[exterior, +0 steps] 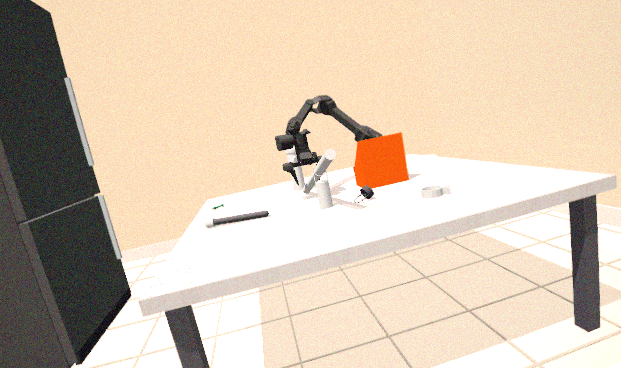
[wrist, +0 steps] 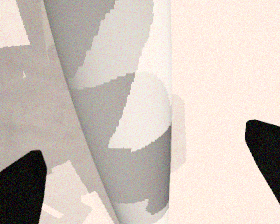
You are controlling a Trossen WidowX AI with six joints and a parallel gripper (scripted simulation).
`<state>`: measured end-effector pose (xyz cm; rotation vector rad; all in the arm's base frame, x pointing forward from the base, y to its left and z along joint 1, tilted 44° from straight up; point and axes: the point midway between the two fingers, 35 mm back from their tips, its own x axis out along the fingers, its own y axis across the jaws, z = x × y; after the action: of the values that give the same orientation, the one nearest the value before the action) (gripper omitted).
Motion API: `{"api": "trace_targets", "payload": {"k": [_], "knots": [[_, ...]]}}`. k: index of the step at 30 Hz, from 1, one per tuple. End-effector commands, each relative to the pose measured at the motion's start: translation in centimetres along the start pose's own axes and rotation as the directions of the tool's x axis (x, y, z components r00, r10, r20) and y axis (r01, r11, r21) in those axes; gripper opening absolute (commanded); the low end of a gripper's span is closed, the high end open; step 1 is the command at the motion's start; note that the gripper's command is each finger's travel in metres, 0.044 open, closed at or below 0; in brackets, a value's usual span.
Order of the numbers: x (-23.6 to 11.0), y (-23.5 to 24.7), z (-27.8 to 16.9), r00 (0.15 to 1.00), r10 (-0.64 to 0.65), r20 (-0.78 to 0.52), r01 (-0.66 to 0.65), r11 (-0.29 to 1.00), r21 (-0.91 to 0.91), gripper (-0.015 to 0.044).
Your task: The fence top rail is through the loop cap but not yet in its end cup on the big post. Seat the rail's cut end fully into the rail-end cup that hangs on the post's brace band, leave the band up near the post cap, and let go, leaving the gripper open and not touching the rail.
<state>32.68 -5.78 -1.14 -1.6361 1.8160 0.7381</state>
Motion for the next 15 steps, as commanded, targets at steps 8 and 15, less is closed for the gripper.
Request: {"api": "trace_targets", "payload": {"k": [8, 15], "knots": [[2.0, 0.3, 0.1, 1.0, 0.006, -0.009, -0.006, 1.0, -0.012, 0.044], [3.1, 0.4, 0.0, 1.0, 0.006, -0.01, -0.006, 1.0, -0.011, 0.044]]}}
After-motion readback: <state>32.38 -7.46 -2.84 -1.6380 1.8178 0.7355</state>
